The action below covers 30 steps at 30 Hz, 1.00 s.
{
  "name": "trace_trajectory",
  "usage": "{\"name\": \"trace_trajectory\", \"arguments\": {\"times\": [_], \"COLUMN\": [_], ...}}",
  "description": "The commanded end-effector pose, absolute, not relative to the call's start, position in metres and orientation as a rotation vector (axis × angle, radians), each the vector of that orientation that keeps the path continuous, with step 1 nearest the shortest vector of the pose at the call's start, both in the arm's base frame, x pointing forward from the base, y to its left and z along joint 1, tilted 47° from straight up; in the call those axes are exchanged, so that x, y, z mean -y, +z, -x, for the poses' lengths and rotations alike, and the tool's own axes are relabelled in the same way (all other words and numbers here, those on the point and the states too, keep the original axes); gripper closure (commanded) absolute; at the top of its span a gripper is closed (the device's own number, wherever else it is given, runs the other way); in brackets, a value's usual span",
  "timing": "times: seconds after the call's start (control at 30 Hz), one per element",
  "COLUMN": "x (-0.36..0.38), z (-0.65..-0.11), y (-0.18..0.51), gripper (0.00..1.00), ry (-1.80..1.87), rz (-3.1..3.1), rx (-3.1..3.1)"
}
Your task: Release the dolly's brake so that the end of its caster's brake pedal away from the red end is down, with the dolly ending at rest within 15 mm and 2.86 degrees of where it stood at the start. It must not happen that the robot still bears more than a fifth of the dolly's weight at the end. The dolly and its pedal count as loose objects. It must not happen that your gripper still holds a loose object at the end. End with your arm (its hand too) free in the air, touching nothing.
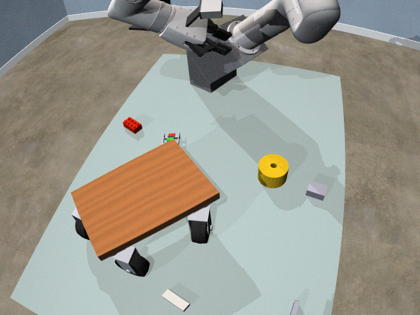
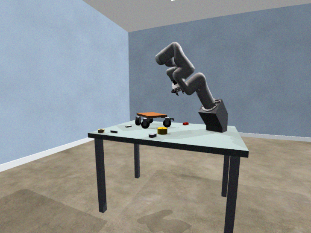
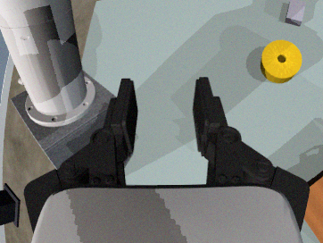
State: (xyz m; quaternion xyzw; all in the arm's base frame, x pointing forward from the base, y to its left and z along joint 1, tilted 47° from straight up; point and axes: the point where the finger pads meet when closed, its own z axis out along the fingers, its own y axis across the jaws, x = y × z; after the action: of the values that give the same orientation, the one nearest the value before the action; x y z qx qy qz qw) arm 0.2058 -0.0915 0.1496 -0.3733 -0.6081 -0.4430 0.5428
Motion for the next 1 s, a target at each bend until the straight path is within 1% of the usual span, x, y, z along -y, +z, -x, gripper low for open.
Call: {"name": "trace_trajectory", "arguments": {"times": [0.0, 0.1, 0.13, 0.2, 0.23, 0.3, 0.4, 0.47, 0.5, 0.57, 0.67, 0.87, 0.97], "x": [0.080, 0.078, 0.076, 0.076, 0.076, 0.076, 0.079, 0.079, 0.082, 0.082, 0.091, 0.096, 0.108], "z": [-0.240, -0.252, -0.266, -0.266, -0.281, -0.281, -0.309, -0.309, -0.322, -0.322, -0.342, -0.350, -0.362], "y": [0.119, 0.109, 0.098, 0.098, 0.087, 0.087, 0.067, 0.067, 0.059, 0.059, 0.046, 0.041, 0.033], "gripper": [1.00, 1.00, 1.00, 1.00, 1.00, 1.00, 1.00, 1.00, 1.00, 1.00, 1.00, 1.00, 1.00], "ry": [-1.120, -1.141, -1.162, -1.162, -1.180, -1.180, -1.205, -1.205, -1.209, -1.209, -1.205, -1.197, -1.170], "rz": [0.982, 1.020, 1.063, 1.063, 1.111, 1.111, 1.216, 1.216, 1.270, 1.270, 1.374, 1.420, 1.517], "rx": [1.606, 1.664, 1.727, 1.727, 1.793, 1.793, 1.925, 1.925, 1.987, 1.987, 2.096, 2.140, 2.226]}}
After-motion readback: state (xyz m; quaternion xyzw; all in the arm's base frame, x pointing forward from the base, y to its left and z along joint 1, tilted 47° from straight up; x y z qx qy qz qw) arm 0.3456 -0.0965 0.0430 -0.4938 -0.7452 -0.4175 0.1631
